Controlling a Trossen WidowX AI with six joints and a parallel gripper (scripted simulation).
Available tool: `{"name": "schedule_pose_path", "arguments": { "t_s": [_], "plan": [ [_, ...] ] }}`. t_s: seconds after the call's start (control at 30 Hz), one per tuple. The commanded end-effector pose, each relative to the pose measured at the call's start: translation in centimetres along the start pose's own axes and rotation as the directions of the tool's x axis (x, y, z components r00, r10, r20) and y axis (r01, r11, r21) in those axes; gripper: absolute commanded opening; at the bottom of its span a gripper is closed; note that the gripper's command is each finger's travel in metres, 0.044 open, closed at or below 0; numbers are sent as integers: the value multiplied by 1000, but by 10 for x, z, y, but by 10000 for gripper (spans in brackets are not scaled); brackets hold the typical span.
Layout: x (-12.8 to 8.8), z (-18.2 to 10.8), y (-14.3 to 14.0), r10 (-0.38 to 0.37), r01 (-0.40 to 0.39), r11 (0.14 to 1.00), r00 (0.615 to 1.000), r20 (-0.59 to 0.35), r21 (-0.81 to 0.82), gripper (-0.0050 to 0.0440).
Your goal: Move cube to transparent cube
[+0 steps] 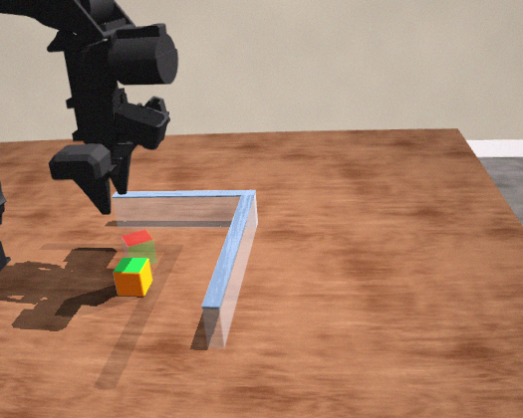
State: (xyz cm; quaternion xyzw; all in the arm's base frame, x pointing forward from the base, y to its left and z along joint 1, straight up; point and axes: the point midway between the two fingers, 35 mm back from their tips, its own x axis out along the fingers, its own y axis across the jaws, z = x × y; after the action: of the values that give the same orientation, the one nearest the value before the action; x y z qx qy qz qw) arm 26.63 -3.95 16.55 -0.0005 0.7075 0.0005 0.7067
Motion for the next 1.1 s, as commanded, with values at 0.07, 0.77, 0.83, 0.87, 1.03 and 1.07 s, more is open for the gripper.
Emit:
{"name": "schedule_pose_path", "arguments": {
  "t_s": [0.07,0.77,0.83,0.87,1.03,1.07],
  "plan": [
    [-4,1,0,1,-1,999,1000,20,-38,328],
    [37,8,-1,-2,20,255,1000,20,-967,440],
    [41,8,-1,-2,20,134,1000,20,-991,440],
    [42,8,-1,-3,20,73,1000,20,-997,440],
    [45,8,-1,-3,20,-5,1000,20,-1000,440],
    [45,8,-1,-3,20,-5,1000,20,-1000,440]
  ]
}}
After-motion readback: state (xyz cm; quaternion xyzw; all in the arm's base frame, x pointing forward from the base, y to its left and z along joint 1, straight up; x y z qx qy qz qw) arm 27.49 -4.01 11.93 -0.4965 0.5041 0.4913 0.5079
